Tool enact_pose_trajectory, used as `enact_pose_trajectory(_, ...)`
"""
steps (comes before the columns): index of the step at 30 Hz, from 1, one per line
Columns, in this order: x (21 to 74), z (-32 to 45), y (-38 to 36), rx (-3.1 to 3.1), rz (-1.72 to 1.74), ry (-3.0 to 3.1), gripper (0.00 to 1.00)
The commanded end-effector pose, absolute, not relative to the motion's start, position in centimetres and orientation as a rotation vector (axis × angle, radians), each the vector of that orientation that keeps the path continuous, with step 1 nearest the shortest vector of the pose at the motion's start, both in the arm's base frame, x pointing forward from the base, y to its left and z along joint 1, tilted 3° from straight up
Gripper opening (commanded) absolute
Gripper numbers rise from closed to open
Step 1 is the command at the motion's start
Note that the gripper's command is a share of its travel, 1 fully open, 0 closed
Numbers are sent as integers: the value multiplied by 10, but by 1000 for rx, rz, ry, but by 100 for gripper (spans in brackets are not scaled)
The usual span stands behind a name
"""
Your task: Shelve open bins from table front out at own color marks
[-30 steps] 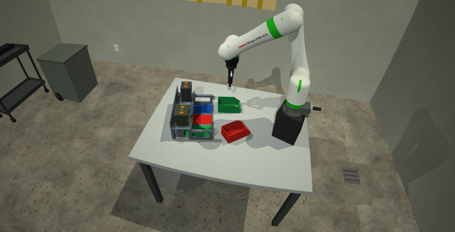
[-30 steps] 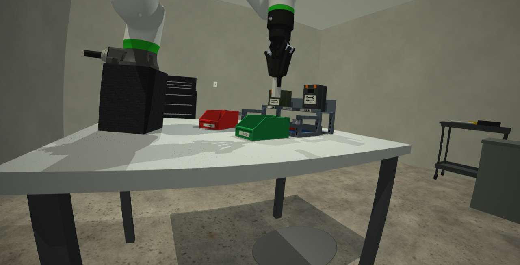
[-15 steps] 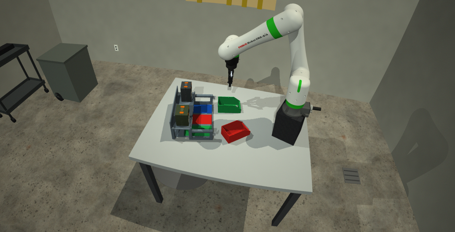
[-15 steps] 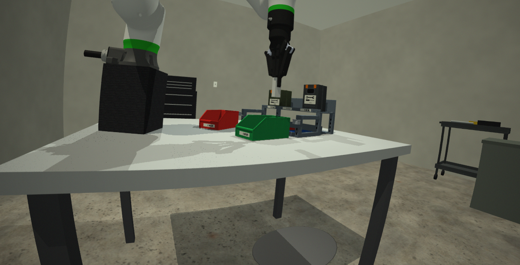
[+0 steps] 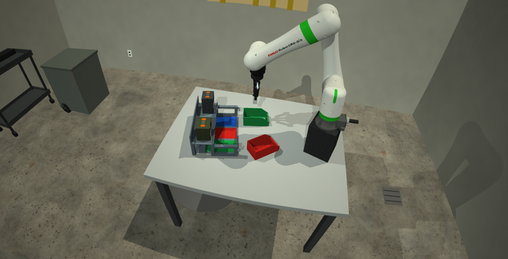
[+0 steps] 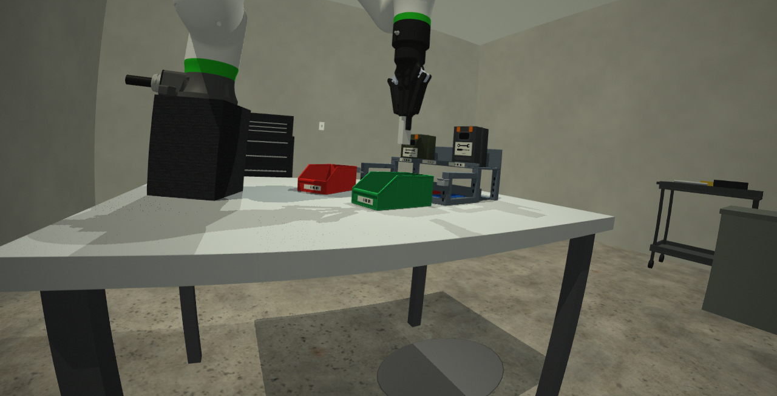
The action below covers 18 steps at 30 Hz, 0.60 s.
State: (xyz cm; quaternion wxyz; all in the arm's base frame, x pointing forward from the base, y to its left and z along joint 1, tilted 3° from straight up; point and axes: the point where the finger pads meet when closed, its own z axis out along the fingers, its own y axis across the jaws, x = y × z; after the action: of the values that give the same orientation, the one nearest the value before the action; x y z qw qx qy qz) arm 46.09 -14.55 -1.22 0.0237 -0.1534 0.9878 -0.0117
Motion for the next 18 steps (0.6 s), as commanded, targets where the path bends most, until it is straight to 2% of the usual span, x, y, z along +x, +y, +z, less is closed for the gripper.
enact_pose_trajectory(1,458,-10,-104,-543,-39,3047,0)
enact_pose_trajectory(18,410,-9,39,-829,-45,2988,0)
